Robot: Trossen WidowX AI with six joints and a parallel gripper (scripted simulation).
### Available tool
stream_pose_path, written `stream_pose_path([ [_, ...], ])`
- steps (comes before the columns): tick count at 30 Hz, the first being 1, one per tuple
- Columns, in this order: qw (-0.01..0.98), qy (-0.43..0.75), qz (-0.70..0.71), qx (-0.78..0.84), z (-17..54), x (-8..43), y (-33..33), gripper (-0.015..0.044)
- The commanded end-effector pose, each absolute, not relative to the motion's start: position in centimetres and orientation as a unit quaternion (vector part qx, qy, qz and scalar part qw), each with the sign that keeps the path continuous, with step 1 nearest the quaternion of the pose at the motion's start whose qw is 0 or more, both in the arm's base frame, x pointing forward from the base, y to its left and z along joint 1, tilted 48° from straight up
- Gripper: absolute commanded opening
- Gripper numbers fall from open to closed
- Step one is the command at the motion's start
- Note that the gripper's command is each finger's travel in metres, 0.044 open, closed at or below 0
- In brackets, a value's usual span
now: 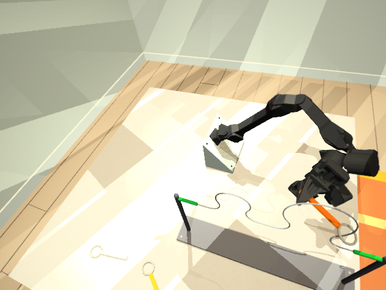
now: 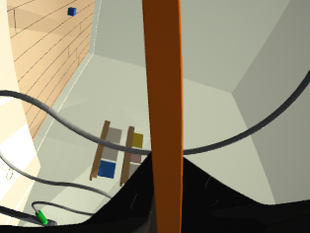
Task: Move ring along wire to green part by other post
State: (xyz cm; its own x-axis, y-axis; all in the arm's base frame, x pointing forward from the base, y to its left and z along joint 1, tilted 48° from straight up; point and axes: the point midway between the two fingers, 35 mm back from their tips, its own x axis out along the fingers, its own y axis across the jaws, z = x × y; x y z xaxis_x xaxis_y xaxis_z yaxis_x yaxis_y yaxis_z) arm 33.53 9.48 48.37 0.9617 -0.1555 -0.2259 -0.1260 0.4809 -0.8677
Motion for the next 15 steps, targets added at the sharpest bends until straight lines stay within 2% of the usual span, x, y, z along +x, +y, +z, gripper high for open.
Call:
stream_pose_path([
  [1,0.863,0.143,-0.001,-0.484,48.33,33.64,9.56,-0.0150],
  [15,0.899,0.156,0.028,-0.408,47.79,33.61,9.95,-0.0150],
])
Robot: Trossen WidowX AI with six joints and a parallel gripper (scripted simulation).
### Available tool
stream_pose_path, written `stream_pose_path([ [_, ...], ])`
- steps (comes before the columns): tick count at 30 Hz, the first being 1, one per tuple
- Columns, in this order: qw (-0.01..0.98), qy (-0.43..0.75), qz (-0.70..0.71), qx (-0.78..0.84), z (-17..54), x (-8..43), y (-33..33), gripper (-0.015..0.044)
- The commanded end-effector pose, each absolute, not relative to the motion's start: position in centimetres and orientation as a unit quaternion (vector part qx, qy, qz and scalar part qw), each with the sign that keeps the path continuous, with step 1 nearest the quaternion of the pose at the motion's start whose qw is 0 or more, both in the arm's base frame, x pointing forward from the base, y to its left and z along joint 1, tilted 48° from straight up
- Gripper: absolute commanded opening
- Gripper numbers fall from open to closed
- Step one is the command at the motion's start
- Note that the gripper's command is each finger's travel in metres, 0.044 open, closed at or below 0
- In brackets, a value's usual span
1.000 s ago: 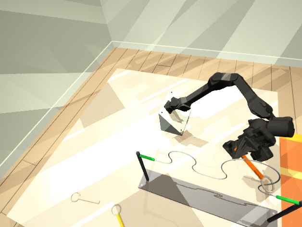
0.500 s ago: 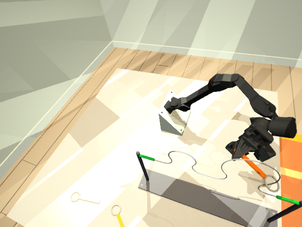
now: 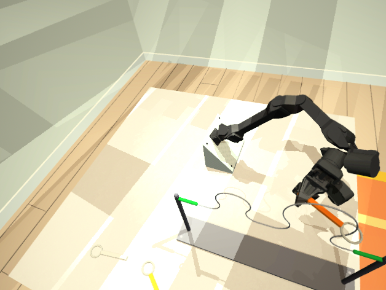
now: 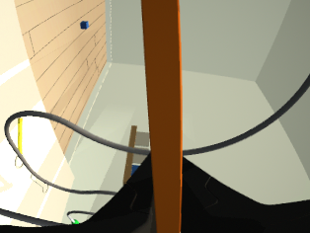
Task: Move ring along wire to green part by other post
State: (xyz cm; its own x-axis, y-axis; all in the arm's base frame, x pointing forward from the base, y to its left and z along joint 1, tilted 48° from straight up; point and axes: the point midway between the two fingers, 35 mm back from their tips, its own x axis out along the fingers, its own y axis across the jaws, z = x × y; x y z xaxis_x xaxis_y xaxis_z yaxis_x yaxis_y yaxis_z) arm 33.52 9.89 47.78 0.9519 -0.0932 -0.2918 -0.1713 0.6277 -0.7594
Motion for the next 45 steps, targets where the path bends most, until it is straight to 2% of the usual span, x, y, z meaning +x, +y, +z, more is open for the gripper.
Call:
stream_pose_path([
  [1,0.901,0.157,0.030,-0.402,47.8,33.6,10.0,-0.0150],
  [45,0.964,0.183,0.109,-0.158,46.6,33.4,11.7,-0.0150],
])
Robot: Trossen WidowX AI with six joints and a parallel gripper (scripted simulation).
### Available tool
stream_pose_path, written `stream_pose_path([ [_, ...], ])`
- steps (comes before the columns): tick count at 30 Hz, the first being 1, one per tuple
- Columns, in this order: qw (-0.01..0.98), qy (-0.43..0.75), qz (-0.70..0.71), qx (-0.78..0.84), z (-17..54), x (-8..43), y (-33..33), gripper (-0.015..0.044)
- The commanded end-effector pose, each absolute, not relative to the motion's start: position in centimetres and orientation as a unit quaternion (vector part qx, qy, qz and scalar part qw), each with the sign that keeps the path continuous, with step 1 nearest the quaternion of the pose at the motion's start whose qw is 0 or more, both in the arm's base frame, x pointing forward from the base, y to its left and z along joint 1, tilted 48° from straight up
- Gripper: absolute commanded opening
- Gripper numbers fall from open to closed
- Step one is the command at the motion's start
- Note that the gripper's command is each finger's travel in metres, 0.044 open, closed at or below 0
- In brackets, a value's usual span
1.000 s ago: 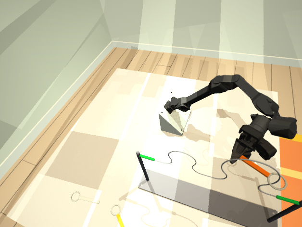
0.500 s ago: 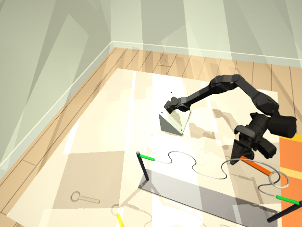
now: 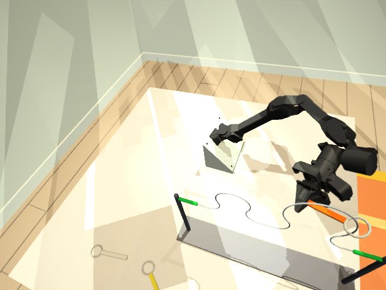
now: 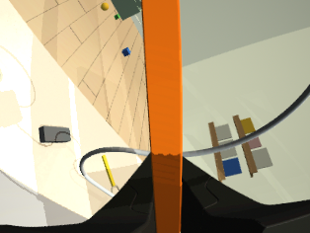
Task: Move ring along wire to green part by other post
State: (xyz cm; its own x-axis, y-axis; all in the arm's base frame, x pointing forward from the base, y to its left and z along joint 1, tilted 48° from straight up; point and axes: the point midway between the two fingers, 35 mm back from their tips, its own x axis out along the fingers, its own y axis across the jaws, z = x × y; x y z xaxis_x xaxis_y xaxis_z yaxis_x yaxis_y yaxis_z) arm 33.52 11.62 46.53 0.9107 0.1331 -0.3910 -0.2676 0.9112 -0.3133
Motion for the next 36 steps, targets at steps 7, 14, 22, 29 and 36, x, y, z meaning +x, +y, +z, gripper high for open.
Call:
stream_pose_path([
  [7,0.968,0.185,0.121,-0.116,46.5,33.4,12.0,-0.0150],
  [14,0.971,0.187,0.132,-0.074,46.4,33.3,12.3,-0.0150],
  [22,0.971,0.189,0.144,-0.026,46.4,33.3,12.7,-0.0150],
  [29,0.969,0.190,0.154,0.016,46.3,33.2,13.0,-0.0150],
  [36,0.966,0.191,0.164,0.059,46.4,33.2,13.3,-0.0150],
])
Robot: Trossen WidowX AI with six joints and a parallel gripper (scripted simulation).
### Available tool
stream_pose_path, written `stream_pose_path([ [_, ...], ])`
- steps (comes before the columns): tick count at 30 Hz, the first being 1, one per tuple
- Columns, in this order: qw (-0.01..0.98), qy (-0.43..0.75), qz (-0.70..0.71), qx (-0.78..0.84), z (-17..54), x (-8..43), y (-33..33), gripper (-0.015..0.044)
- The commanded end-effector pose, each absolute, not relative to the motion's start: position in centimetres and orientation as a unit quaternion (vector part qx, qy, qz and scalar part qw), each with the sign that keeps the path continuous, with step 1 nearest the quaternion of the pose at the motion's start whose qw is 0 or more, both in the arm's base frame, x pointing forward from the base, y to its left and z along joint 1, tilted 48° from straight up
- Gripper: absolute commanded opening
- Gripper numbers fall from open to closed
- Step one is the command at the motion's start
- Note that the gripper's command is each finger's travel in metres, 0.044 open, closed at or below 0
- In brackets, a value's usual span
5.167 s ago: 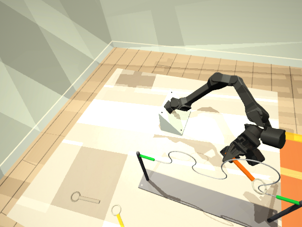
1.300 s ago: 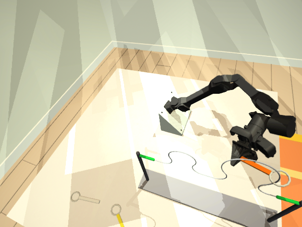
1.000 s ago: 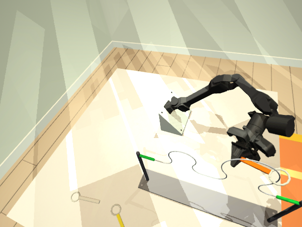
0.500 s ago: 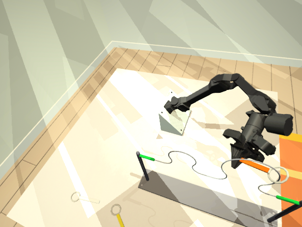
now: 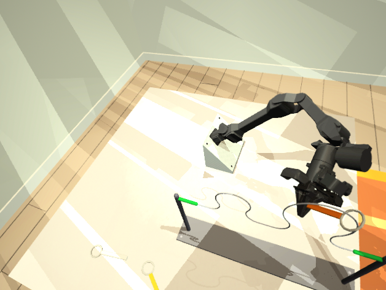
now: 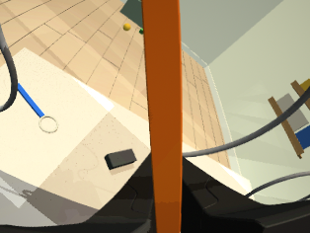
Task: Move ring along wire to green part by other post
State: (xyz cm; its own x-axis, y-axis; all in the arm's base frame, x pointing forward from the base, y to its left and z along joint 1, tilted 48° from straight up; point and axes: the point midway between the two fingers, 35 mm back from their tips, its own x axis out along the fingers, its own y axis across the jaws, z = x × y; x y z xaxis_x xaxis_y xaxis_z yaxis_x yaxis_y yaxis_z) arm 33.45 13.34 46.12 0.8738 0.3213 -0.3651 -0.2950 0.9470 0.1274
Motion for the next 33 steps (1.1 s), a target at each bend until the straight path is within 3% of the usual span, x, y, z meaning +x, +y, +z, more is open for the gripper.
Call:
stream_pose_path([
  [1,0.965,0.191,0.166,0.065,46.4,33.2,13.4,-0.0150],
  [33,0.925,0.189,0.206,0.256,46.8,32.9,14.8,-0.0150],
])
